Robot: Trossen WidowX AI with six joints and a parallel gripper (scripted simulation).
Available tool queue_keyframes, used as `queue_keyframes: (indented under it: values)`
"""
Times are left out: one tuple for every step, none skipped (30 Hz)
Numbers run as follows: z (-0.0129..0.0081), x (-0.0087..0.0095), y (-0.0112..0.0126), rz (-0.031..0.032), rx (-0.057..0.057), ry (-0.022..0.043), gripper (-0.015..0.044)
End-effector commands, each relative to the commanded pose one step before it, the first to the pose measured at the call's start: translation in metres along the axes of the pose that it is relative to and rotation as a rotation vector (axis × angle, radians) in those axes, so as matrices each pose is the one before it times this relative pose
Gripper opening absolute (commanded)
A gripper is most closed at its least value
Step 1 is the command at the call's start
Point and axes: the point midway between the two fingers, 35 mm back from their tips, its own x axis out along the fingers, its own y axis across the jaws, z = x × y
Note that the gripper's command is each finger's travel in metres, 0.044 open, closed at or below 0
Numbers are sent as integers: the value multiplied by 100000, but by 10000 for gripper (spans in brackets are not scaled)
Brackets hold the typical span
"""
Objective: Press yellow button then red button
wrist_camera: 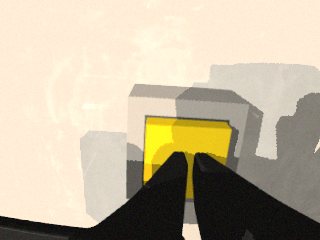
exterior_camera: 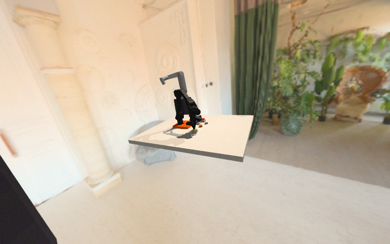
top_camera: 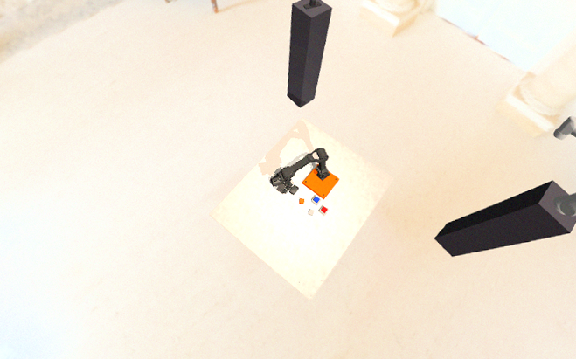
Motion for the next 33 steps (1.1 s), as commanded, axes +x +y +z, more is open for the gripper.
queue_keyframes:
  values:
    - [-72, 138, 62, 319, 576, 367, 20]
    - [0, 0, 0, 0, 0, 0, 20]
    - [0, 0, 0, 0, 0, 0, 20]
    - [0, 0, 0, 0, 0, 0, 20]
    - [0, 0, 0, 0, 0, 0, 20]
    - [0, 0, 0, 0, 0, 0, 20]
    - [0, 0, 0, 0, 0, 0, 20]
    - [0, 0, 0, 0, 0, 0, 20]
    - [71, -367, -60, -269, -527, -297, 20]
    - [13, -746, -4, 67, 138, 72, 20]
    - [-16, -1129, 16, 102, 206, 112, 20]
    - [-36, -758, 25, 69, 138, 77, 20]
    - [-16, -254, 11, 23, 46, 26, 20]
    - [0, 0, 0, 0, 0, 0, 20]
    - [0, 0, 0, 0, 0, 0, 20]
    - [0, 0, 0, 0, 0, 0, 20]
    - [0, 0, 0, 0, 0, 0, 20]
    - [22, -203, -14, -17, 36, -37, 20]
    - [58, -610, -38, -52, 107, -111, 20]
    - [68, -1015, -45, -69, 145, -149, 20]
    - [35, -1329, -23, -40, 85, -87, 20]
    - [-26, -1311, 16, 10, -20, 22, 20]
    - [-60, -952, 42, 80, -173, 176, 20]
    - [-52, -565, 35, 61, -130, 133, 20]
    - [-20, -187, 13, 23, -49, 50, 20]
    - [0, 0, 0, 0, 0, 0, 20]
    - [0, 0, 0, 0, 0, 0, 20]
    - [0, 0, 0, 0, 0, 0, 20]
    - [0, 0, 0, 0, 0, 0, 20]
    - [104, 0, 221, 21, 0, -9, 20]
    - [301, -1, 667, 62, 1, -25, 20]
    - [464, -2, 1125, 105, 2, -38, 20]
    - [499, -2, 1385, 128, 2, -41, 20]
